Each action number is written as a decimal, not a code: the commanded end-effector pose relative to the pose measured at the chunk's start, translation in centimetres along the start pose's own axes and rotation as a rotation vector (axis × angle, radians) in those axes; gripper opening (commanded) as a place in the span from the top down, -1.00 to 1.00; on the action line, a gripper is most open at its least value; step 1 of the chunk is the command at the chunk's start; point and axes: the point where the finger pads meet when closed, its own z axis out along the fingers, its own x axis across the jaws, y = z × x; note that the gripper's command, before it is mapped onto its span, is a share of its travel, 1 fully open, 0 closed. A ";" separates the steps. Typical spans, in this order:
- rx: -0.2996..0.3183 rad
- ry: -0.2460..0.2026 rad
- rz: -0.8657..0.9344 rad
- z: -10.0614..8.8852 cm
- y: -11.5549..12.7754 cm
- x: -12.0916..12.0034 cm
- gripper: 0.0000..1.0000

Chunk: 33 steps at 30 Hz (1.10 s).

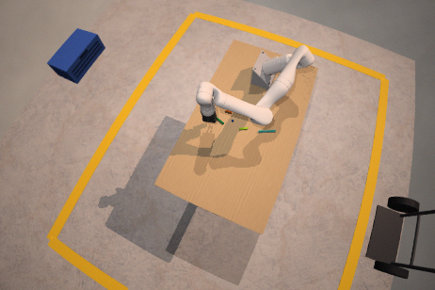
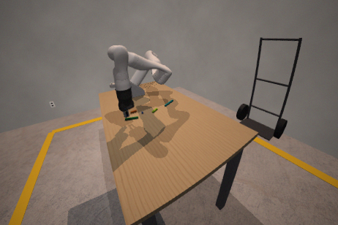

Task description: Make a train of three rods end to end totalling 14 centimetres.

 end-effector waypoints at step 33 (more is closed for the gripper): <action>-0.047 -0.005 0.018 -6.6 4.9 7.6 0.52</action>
